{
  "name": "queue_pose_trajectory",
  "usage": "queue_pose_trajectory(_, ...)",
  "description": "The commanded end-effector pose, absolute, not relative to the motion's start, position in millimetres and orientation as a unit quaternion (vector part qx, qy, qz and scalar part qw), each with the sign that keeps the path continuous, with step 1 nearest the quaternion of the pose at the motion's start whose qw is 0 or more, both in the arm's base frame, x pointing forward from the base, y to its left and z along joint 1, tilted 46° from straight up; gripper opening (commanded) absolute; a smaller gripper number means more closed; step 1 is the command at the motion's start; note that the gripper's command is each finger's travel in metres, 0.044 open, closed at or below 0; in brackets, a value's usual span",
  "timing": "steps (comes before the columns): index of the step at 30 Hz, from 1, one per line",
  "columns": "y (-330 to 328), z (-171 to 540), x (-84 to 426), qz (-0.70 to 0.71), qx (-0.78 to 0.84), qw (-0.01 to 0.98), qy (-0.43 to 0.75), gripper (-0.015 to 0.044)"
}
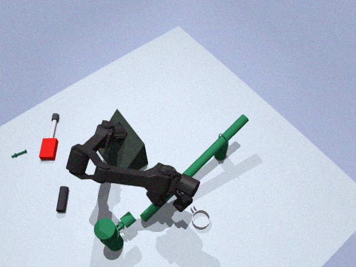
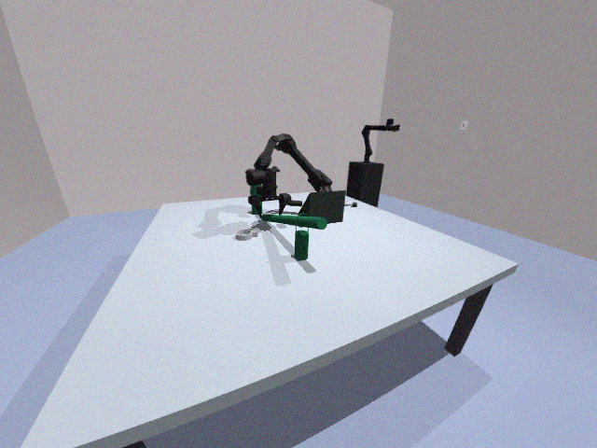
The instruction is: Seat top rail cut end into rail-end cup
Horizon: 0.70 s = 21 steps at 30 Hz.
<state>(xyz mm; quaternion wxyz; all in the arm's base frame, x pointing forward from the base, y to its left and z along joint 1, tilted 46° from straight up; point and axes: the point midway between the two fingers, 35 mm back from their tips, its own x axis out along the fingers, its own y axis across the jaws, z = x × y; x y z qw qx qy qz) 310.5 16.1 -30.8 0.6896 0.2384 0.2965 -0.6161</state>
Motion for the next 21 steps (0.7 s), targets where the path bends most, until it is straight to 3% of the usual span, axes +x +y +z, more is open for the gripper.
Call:
queue_pose_trajectory(1,11.1,-36.1,309.3,-0.616,0.233,0.691,0.298,0.0440)
queue_pose_trajectory(20,-9.4,-54.4,309.5,-0.617,0.232,0.691,0.296,0.0440)
queue_pose_trajectory(21,-9.4,-54.4,309.5,-0.617,0.232,0.691,0.296,0.0414)
